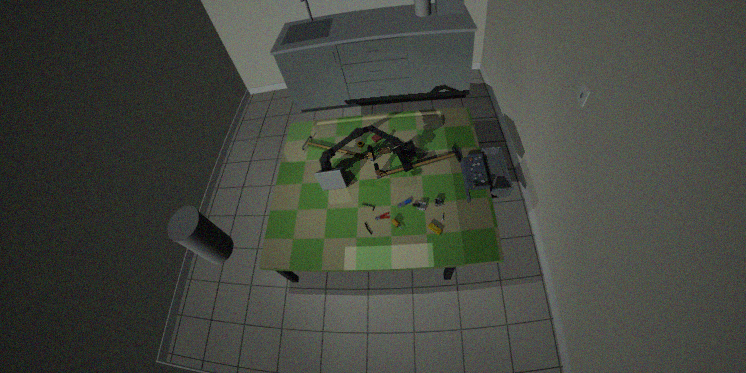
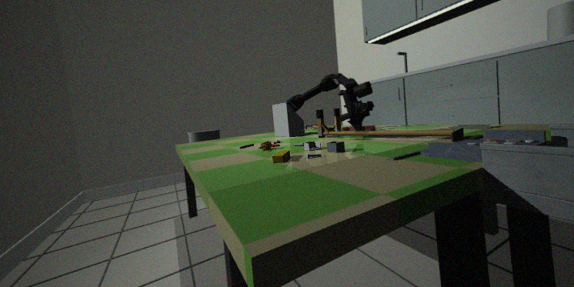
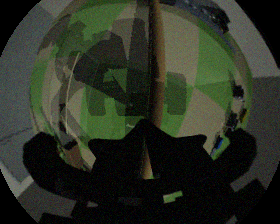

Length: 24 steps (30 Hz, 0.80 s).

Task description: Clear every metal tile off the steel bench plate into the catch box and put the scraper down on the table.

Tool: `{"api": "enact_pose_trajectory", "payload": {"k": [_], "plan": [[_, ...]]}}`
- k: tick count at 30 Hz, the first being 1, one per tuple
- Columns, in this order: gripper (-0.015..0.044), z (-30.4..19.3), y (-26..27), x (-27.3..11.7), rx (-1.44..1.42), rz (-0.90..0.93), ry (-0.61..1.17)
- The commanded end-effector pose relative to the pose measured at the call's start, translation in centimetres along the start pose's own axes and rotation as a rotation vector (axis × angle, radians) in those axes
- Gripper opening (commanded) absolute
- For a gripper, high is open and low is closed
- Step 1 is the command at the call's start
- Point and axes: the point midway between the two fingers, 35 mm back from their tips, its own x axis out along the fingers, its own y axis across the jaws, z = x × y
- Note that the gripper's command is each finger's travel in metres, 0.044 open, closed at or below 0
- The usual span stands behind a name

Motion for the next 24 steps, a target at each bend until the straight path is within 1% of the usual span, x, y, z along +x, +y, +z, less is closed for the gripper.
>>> {"api": "enact_pose_trajectory", "payload": {"k": [1, 15, 16, 24], "plan": [[0.0000, -0.5, -0.9, 0.7, 0.008, 0.000, 0.014], [0.0000, -0.5, -2.3, 0.7, 0.008, 0.000, 0.013], [0.0000, 0.1, -1.5, -0.1, 0.000, 0.000, -0.001], [0.0000, 0.8, -1.7, -2.5, -0.005, -0.009, -0.007]]}}
